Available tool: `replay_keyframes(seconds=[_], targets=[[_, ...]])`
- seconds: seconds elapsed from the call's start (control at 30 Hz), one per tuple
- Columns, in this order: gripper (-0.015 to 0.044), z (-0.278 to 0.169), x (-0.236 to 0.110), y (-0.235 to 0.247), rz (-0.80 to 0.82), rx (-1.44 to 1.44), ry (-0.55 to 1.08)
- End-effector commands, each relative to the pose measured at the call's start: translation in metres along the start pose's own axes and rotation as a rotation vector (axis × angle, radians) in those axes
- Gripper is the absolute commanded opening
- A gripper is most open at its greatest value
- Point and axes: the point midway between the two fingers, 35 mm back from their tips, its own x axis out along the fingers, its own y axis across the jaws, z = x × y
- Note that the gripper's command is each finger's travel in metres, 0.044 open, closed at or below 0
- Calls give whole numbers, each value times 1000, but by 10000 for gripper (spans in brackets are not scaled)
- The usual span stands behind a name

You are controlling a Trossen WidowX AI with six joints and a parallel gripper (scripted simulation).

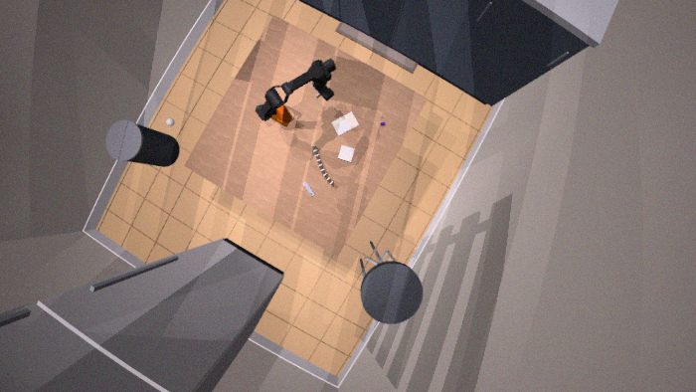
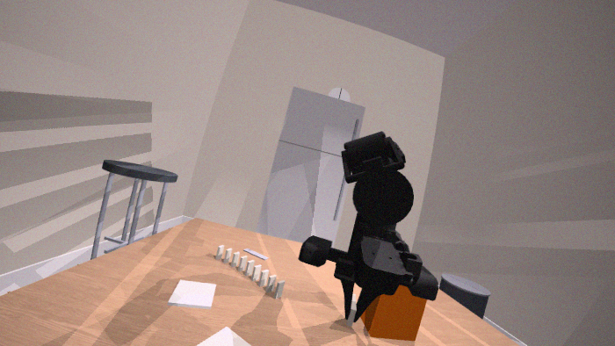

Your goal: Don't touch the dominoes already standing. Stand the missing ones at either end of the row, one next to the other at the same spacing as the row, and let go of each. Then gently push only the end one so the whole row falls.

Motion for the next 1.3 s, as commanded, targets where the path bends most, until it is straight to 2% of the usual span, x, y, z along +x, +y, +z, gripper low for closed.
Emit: replay_keyframes(seconds=[0.0,0.3,0.8,1.27], targets=[[21,10,3,19,1,-142,2],[21,12,8,20,22,-140,-17],[21,29,46,29,212,-120,-237],[21,40,67,32,331,-106,-474]])
